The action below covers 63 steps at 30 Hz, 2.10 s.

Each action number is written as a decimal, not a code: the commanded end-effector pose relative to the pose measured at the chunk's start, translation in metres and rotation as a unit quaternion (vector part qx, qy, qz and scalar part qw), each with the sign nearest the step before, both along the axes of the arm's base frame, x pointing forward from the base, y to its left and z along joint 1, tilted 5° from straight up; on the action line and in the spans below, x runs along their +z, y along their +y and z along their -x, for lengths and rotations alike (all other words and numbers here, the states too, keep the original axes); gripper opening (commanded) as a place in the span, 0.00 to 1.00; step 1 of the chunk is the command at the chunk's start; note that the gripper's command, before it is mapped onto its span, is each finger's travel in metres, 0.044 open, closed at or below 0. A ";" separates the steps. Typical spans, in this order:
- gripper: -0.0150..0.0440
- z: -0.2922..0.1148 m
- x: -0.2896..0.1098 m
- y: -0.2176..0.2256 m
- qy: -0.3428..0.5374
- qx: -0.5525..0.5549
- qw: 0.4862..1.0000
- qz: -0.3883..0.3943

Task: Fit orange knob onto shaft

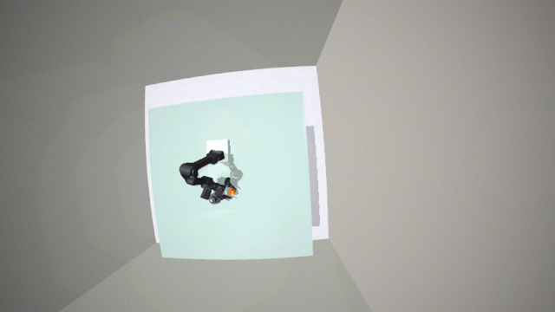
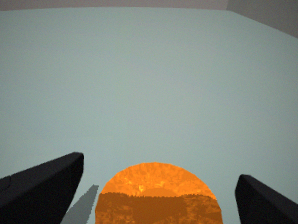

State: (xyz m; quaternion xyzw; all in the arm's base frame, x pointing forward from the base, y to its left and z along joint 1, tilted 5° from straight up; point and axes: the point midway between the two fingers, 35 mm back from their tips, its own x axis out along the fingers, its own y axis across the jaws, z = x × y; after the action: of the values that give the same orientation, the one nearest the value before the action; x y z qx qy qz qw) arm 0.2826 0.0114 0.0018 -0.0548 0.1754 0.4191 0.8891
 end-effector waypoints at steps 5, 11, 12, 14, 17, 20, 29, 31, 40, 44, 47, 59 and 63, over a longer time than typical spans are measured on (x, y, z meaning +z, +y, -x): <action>1.00 0.000 0.000 0.000 0.001 0.000 1.000 -0.002; 1.00 -0.004 0.014 -0.001 0.000 0.000 1.000 -0.002; 1.00 -0.005 0.024 -0.002 0.000 0.000 1.000 -0.001; 1.00 -0.008 0.044 -0.003 0.000 0.000 1.000 -0.001; 1.00 -0.007 0.074 -0.002 -0.001 0.000 1.000 0.000; 1.00 -0.006 0.081 -0.001 -0.001 0.000 1.000 0.000; 1.00 -0.028 0.068 0.004 0.139 -0.006 0.986 0.092; 1.00 -0.031 0.067 0.006 0.195 -0.005 0.970 0.142; 1.00 -0.014 0.100 0.006 0.365 0.026 0.833 0.416; 1.00 -0.012 0.105 0.006 0.371 0.029 0.818 0.438; 1.00 -0.012 0.105 0.006 0.371 0.029 0.818 0.438; 1.00 -0.012 0.105 0.006 0.371 0.029 0.818 0.438; 1.00 -0.012 0.105 0.006 0.371 0.029 0.818 0.438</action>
State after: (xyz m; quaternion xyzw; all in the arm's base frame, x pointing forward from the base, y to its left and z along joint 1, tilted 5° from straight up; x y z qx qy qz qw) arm 0.2949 0.0175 0.1073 -0.2830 0.6515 0.3146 0.6296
